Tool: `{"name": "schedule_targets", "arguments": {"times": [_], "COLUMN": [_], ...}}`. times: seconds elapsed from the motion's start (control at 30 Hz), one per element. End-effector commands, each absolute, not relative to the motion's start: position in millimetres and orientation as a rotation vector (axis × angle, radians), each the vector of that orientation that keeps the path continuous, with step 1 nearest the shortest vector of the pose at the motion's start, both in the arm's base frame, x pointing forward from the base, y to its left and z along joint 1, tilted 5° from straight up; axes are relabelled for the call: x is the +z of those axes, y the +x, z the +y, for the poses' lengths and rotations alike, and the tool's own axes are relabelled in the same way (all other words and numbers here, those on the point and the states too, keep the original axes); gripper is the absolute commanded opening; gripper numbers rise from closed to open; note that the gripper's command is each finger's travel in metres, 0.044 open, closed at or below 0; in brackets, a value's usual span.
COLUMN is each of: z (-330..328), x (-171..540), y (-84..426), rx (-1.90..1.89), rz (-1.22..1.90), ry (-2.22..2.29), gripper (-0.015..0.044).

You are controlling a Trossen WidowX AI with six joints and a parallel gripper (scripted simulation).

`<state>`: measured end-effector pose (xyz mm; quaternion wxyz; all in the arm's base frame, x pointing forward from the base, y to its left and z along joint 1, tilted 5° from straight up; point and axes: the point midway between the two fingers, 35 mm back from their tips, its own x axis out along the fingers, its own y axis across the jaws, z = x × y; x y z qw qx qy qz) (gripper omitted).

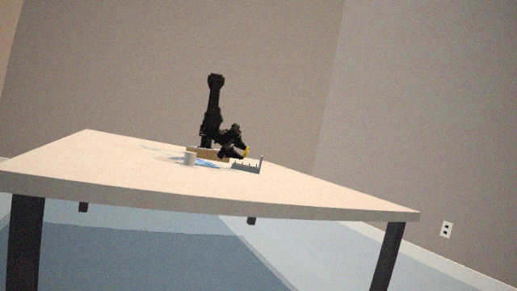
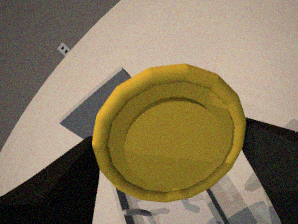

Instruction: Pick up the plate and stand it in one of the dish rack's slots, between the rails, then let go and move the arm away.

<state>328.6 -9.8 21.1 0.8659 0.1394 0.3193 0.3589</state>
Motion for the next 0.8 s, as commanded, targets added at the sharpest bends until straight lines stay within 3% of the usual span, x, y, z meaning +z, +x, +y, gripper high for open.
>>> {"name": "schedule_targets", "arguments": {"times": [0.0,0.5,0.77], "z": [-9,-5,-4], "x": [20,33,34], "y": [318,276,274], "rx": [0.813,0.929,0.932], "rz": [0.54,0.095,0.075], "ry": [0.235,-0.007,-0.018], "gripper": [0.0,0.0,0.0]}}
